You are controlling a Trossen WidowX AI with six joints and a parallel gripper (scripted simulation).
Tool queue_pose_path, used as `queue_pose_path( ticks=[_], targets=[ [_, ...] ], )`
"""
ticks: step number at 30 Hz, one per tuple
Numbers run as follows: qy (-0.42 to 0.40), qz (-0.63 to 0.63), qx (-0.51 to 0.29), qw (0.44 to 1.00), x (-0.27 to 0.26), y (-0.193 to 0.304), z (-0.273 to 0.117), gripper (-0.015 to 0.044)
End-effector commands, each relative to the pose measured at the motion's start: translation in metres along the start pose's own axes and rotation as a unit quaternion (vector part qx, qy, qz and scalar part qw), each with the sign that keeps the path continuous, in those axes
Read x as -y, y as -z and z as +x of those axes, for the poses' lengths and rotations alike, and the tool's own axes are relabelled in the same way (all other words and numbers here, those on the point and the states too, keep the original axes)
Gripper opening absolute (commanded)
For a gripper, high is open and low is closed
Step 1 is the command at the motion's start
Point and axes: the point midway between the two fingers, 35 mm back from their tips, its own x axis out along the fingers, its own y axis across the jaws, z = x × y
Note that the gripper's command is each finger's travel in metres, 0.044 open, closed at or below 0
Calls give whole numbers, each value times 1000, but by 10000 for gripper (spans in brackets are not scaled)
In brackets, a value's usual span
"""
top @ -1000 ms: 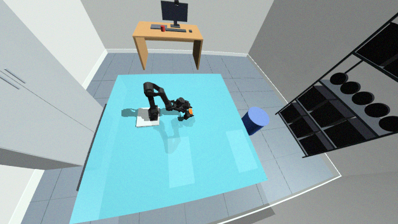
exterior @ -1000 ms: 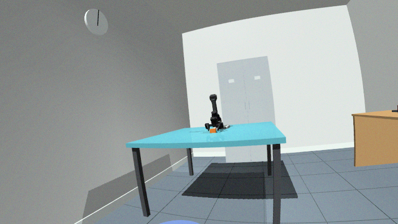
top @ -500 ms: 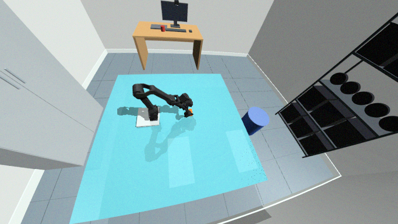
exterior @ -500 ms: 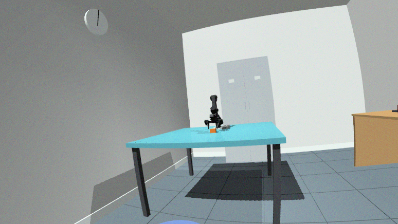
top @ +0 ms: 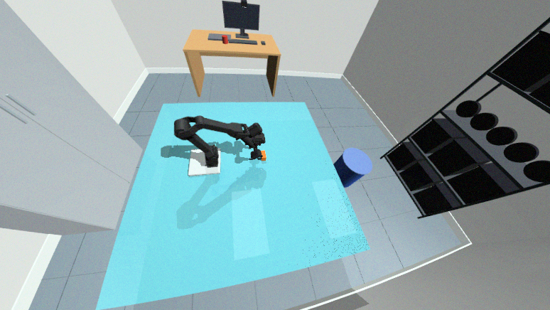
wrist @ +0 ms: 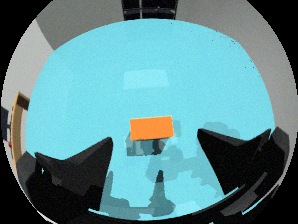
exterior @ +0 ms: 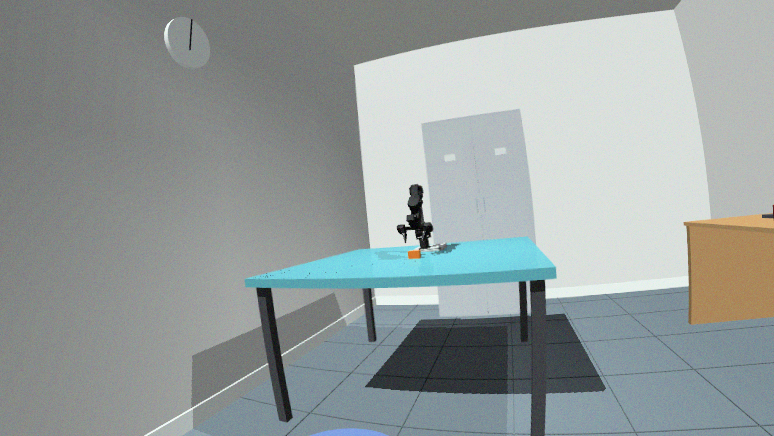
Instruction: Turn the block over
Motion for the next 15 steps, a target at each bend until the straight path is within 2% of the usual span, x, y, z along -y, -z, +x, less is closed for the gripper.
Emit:
queue_pose_path(
  ticks=[1, 15],
  targets=[
    [-2, 1, -46, 999, -1, -10, 0, 440],
    [-3, 3, -285, 959, -1, -46, -6, 440]
  ],
)
